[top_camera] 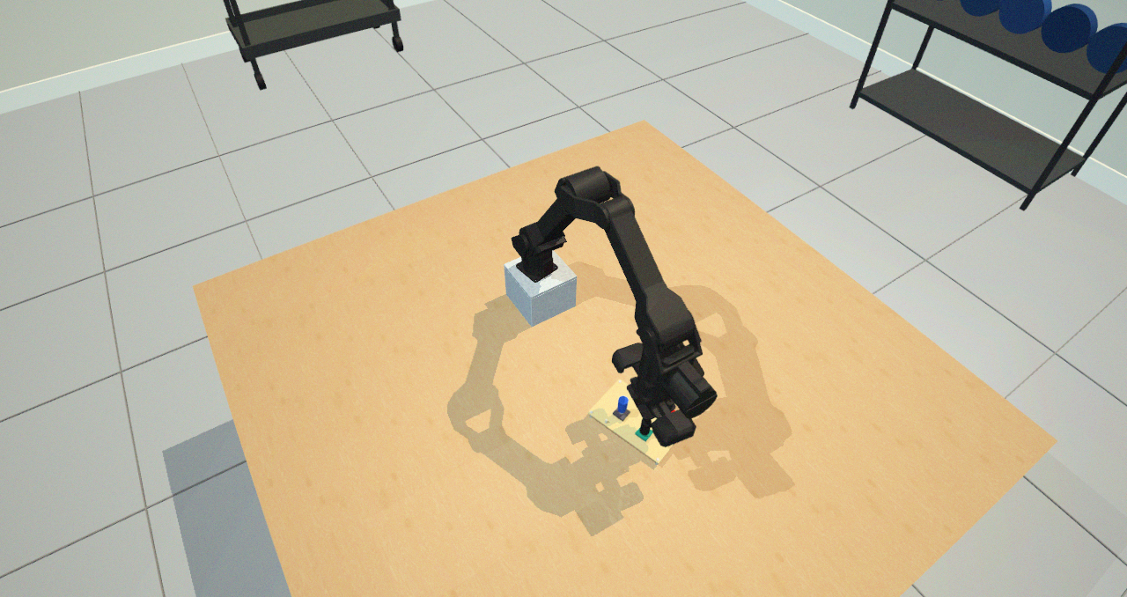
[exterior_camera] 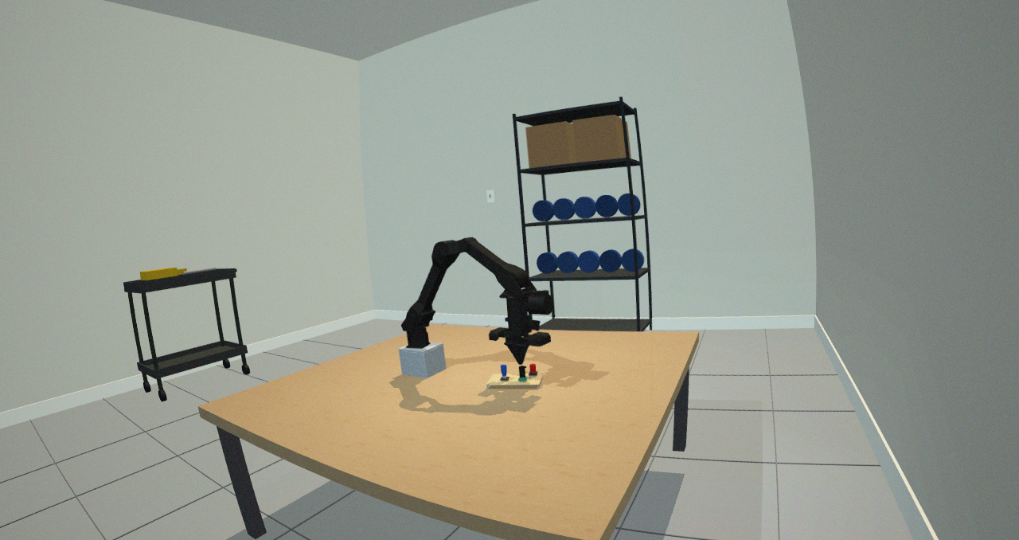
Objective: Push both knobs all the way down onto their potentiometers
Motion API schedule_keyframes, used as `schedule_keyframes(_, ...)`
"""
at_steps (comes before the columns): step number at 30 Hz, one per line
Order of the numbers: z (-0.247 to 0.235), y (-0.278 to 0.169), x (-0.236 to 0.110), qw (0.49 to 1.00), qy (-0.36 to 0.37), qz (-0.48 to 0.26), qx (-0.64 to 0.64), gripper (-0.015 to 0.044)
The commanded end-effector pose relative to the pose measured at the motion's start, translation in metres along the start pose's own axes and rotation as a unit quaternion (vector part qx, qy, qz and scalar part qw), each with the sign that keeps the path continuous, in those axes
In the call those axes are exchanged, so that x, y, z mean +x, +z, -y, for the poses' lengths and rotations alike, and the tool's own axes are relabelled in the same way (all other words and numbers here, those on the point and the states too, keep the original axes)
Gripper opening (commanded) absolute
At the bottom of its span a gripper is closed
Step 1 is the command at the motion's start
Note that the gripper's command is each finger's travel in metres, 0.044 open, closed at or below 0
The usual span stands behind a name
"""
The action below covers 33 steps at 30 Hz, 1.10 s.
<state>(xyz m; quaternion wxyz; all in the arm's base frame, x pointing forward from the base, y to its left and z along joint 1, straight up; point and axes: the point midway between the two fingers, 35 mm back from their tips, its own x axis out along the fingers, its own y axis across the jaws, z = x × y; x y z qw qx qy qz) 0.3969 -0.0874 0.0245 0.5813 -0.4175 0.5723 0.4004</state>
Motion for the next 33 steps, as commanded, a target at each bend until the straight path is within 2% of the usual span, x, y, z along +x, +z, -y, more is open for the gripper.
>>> schedule_keyframes(1, 0.002, 0.001, -0.008, 1.0, -0.007, 0.002, -0.003, 0.0)
schedule_keyframes(2, 0.002, 0.001, -0.008, 1.0, -0.007, 0.002, -0.003, 0.0)
schedule_keyframes(12, -0.005, -0.001, -0.005, 1.0, -0.003, 0.0, 0.002, 0.0262)
schedule_keyframes(19, -0.08, -0.006, -0.028, 1.0, -0.004, 0.001, 0.002, 0.044)
schedule_keyframes(26, -0.163, -0.013, -0.027, 1.0, 0.001, 0.002, -0.002, 0.044)
schedule_keyframes(33, -0.171, -0.014, -0.026, 1.0, 0.001, 0.002, -0.003, 0.044)
